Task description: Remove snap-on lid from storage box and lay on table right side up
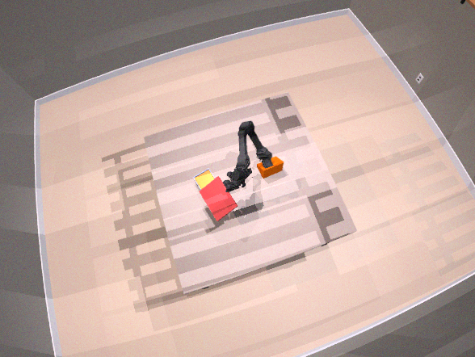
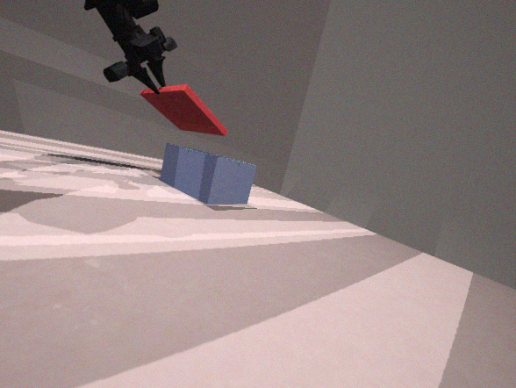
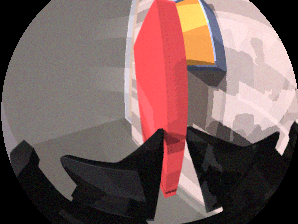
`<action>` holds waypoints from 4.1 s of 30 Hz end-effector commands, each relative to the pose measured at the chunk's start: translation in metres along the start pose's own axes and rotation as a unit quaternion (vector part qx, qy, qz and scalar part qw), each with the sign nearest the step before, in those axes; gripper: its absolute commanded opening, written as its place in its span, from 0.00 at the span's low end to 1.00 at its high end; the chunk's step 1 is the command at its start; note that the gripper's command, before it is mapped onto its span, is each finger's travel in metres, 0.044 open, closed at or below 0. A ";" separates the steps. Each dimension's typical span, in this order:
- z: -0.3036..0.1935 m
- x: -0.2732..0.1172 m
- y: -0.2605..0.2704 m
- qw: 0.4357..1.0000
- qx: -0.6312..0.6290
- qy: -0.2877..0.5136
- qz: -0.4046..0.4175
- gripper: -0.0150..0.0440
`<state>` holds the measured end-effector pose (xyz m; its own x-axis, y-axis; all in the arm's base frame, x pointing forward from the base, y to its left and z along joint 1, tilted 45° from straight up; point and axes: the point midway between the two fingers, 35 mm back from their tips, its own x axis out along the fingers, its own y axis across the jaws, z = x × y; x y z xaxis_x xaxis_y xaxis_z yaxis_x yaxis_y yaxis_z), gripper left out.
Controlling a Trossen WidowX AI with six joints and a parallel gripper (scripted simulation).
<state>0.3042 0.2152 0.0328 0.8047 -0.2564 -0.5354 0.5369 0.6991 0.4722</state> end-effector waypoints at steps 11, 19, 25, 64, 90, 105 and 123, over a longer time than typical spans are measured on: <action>-0.027 -0.004 0.005 1.000 0.007 -0.001 0.007 0.25; -0.043 -0.004 0.005 1.000 0.008 0.000 0.007 0.25; -0.055 -0.005 0.005 1.000 0.008 0.000 0.007 0.25; -0.133 -0.009 0.004 1.000 0.010 0.002 0.007 0.25; -0.161 -0.008 0.000 1.000 0.011 0.002 0.008 0.25; -0.161 0.003 -0.015 1.000 0.011 0.002 0.008 0.25; -0.161 0.012 -0.025 1.000 0.011 0.002 0.008 0.25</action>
<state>0.2590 0.3027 -0.0983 0.8077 -0.2446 -0.5364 0.5351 0.6862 0.4928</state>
